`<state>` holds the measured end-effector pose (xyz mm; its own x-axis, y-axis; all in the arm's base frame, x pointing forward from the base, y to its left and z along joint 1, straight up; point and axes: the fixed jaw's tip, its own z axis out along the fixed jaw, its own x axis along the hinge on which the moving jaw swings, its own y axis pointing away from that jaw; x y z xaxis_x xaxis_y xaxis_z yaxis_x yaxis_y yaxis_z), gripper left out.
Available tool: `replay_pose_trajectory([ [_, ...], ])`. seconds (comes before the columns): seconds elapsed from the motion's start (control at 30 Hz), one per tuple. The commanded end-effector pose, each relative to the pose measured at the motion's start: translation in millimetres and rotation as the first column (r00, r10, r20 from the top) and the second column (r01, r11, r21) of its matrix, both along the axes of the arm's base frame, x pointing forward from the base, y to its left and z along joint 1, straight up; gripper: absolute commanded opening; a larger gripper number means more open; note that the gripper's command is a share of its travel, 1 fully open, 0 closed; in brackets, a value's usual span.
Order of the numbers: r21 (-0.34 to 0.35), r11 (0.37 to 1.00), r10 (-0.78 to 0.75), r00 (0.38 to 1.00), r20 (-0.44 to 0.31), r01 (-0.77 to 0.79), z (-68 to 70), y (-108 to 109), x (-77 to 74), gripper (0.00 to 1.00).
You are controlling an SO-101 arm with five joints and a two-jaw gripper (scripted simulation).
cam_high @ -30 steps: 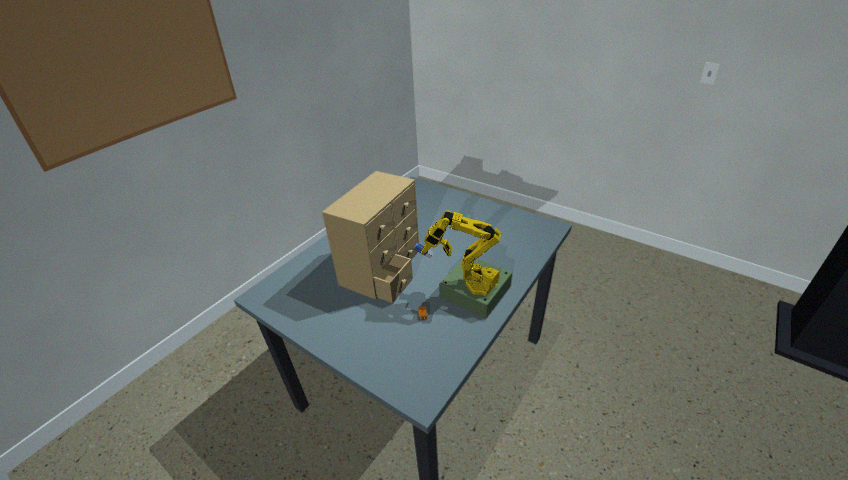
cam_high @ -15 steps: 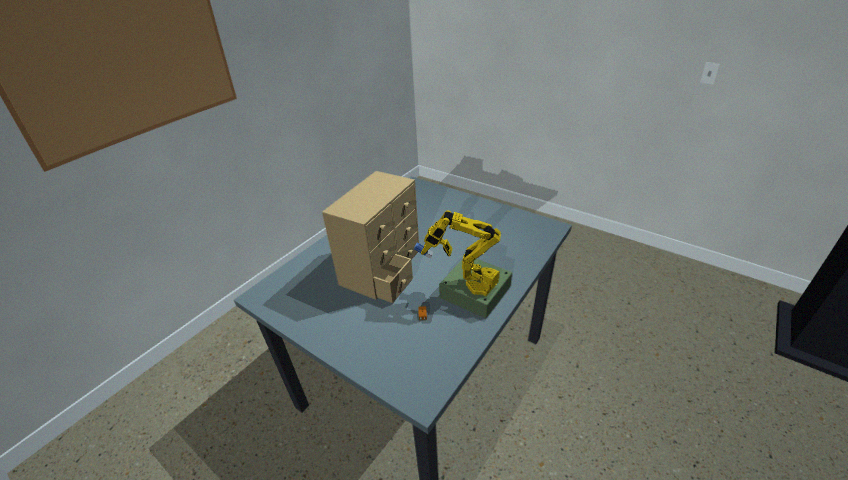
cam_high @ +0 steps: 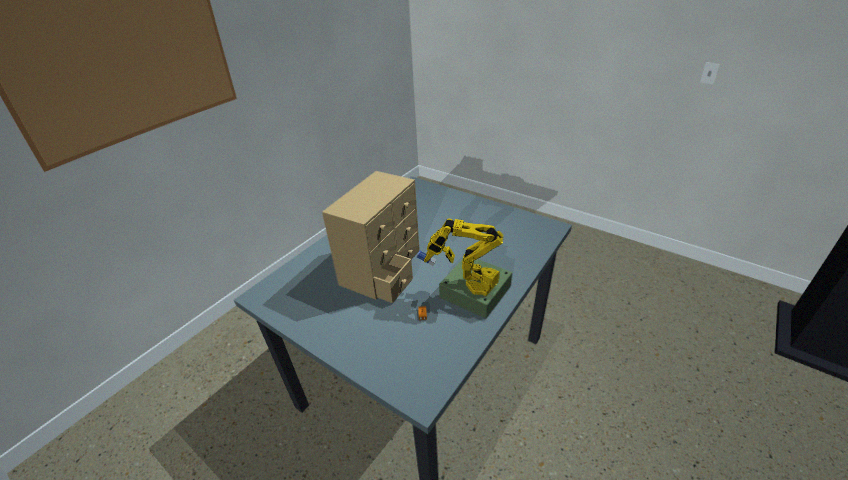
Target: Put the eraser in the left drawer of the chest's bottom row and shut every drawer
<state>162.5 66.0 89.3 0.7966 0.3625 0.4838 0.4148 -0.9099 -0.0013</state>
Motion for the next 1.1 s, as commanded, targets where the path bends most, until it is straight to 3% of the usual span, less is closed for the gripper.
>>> replay_pose_trajectory([
  [0.0, 0.0, 1.0, 0.028, 0.999, 0.023, -0.028, -8.6, 1.0, -1.9, 0.0],
  [0.13, 0.0, 1.0, 0.028, 0.999, 0.023, -0.028, -8.6, 1.0, -1.9, 0.0],
  [0.53, 0.001, 1.0, 0.029, 0.999, 0.022, -0.029, -8.6, 12.2, 20.5, 0.0],
  [0.7, 0.001, 1.0, 0.029, 0.999, 0.022, -0.029, -8.6, 12.2, 20.5, 0.0],
  [1.07, 0.002, 1.0, 0.03, 0.999, 0.022, -0.03, -8.3, 22.5, 40.9, 0.0],
])
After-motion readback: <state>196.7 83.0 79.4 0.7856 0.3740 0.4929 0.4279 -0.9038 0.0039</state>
